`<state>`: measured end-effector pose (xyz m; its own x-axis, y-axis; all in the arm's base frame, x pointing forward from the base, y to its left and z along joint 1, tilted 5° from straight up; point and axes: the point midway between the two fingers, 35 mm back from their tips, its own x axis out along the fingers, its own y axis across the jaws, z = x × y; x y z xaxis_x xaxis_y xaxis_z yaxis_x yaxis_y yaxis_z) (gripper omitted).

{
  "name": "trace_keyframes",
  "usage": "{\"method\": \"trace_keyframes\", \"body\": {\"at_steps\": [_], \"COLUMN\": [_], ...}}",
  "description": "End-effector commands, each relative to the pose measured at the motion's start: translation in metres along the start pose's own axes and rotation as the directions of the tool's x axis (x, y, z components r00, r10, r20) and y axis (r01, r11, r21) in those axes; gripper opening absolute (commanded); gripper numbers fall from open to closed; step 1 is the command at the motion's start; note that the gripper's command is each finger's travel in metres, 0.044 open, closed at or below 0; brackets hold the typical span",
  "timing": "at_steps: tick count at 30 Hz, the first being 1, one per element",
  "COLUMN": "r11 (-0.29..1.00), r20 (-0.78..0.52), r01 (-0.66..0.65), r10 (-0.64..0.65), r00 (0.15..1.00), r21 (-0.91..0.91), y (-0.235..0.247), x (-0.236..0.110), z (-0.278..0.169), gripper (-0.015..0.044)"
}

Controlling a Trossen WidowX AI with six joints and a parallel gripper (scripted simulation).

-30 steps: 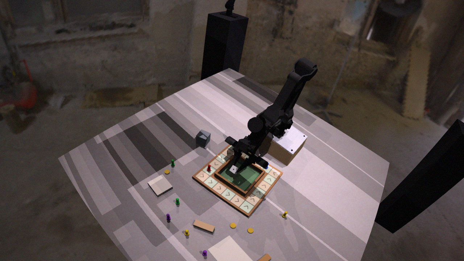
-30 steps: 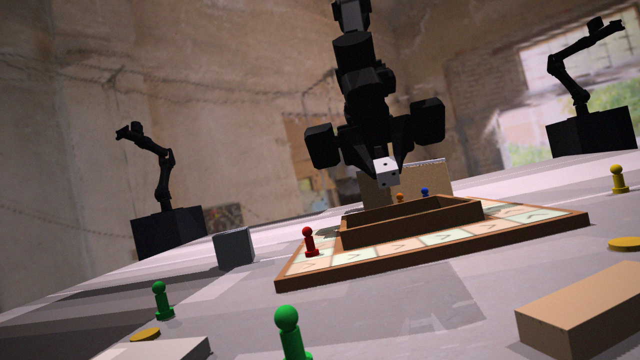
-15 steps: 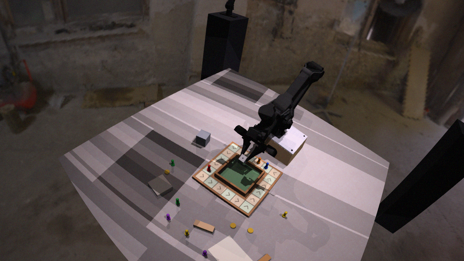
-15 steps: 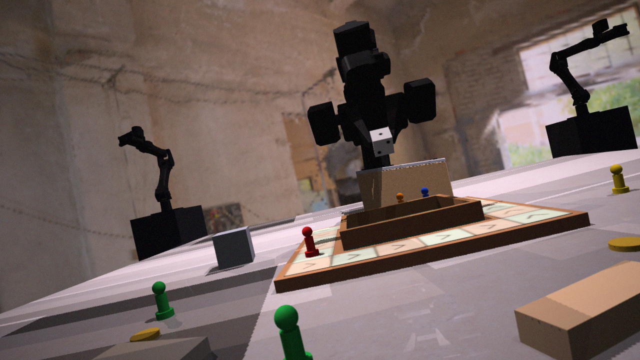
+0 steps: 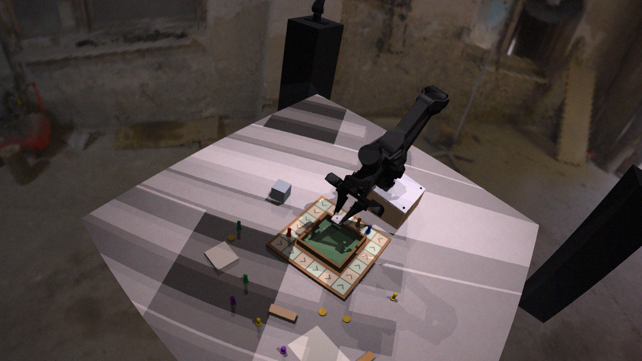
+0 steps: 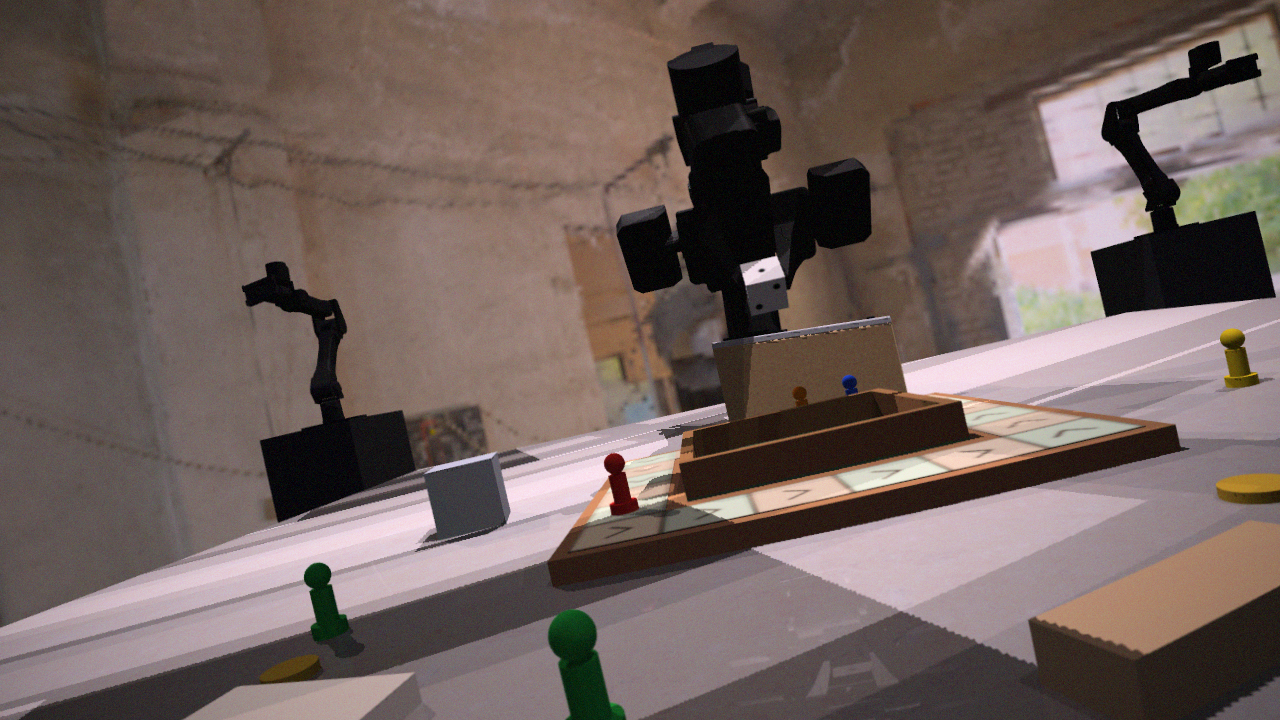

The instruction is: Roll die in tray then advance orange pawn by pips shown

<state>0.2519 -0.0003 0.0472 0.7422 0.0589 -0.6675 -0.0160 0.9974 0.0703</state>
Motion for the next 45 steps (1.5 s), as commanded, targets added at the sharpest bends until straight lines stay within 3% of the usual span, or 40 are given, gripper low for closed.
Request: {"method": "trace_keyframes", "body": {"at_steps": [1, 10, 14, 18, 21, 27, 36, 40, 42, 45], "r11": [1.000, 1.000, 1.000, 1.000, 1.000, 1.000, 1.000, 1.000, 1.000, 1.000], "r20": [0.000, 0.000, 0.000, 0.000, -0.034, -0.327, -0.708, -0.732, -0.689, -0.701], "r01": [0.000, 0.000, -0.005, -0.005, -0.005, -0.004, -0.006, -0.006, -0.006, -0.022], "r10": [0.000, 0.000, 0.005, 0.005, 0.005, 0.007, 0.006, 0.006, 0.013, 0.013], "r00": [1.000, 1.000, 1.000, 1.000, 0.999, 0.945, 0.706, 0.681, 0.725, 0.713], "r21": [0.000, 0.000, 0.004, 0.004, 0.005, 0.011, 0.003, 0.002, 0.013, -0.003], "y": [0.000, 0.000, 0.000, 0.000, 0.000, 0.000, 0.001, 0.001, 0.001, 0.006], "x": [0.000, -0.001, -0.025, -0.027, -0.025, -0.009, 0.017, 0.019, 0.015, 0.003], "z": [0.000, 0.002, 0.029, 0.030, 0.030, 0.026, 0.014, 0.012, 0.011, -0.005], "gripper": [0.0000, 0.0236, 0.0341, 0.0440, 0.0440, 0.0440, 0.0440, 0.0440, 0.0440, 0.0361]}}
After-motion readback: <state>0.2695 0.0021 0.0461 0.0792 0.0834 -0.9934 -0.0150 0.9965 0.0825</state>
